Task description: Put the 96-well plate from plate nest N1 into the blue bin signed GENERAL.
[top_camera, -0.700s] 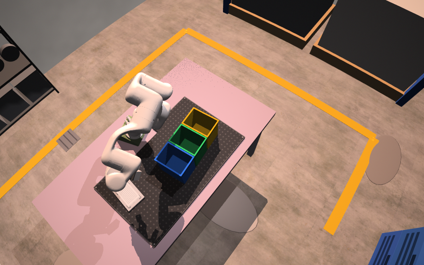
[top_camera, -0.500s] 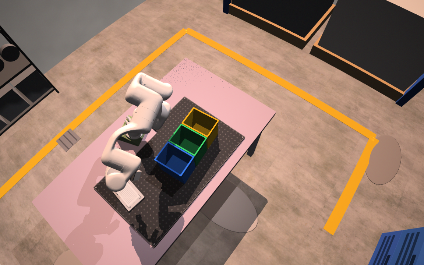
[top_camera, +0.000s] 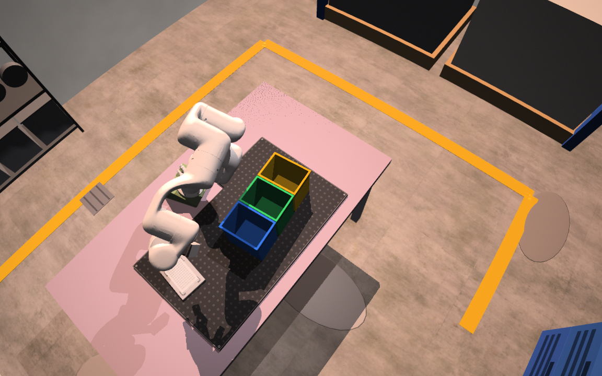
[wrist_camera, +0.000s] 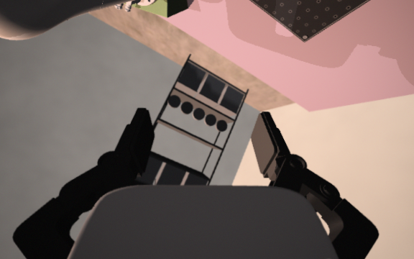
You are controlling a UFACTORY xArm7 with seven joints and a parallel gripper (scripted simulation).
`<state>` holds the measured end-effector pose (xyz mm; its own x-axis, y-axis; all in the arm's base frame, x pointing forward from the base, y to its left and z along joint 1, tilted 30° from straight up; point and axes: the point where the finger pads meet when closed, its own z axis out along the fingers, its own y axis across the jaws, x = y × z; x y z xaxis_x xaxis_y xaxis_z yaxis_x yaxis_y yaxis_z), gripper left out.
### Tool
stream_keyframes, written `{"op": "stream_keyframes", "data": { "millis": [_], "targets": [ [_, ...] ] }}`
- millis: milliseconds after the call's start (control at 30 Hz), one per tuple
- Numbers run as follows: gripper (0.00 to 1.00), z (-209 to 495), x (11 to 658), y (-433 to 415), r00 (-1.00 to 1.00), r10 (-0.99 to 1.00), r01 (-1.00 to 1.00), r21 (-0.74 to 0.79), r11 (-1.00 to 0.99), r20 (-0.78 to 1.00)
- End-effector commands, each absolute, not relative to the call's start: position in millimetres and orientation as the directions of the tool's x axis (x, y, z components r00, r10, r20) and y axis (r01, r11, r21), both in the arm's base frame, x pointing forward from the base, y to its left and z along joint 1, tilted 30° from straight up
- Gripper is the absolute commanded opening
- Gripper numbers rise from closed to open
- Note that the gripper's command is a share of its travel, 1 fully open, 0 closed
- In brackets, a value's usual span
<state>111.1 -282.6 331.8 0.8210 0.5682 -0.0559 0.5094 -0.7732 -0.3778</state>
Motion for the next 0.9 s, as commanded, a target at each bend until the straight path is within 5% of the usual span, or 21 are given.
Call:
{"op": "stream_keyframes", "data": {
  "millis": [0,300,867],
  "targets": [
    [1.00,320,119,-297,0.870,0.493,0.470,-0.287,-0.835,-0.011],
    [1.00,302,134,-312,0.932,0.341,0.358,-0.162,-0.919,0.127],
    [1.00,264,166,-331,0.929,0.092,0.154,-0.149,-0.977,0.358]
  ]
}}
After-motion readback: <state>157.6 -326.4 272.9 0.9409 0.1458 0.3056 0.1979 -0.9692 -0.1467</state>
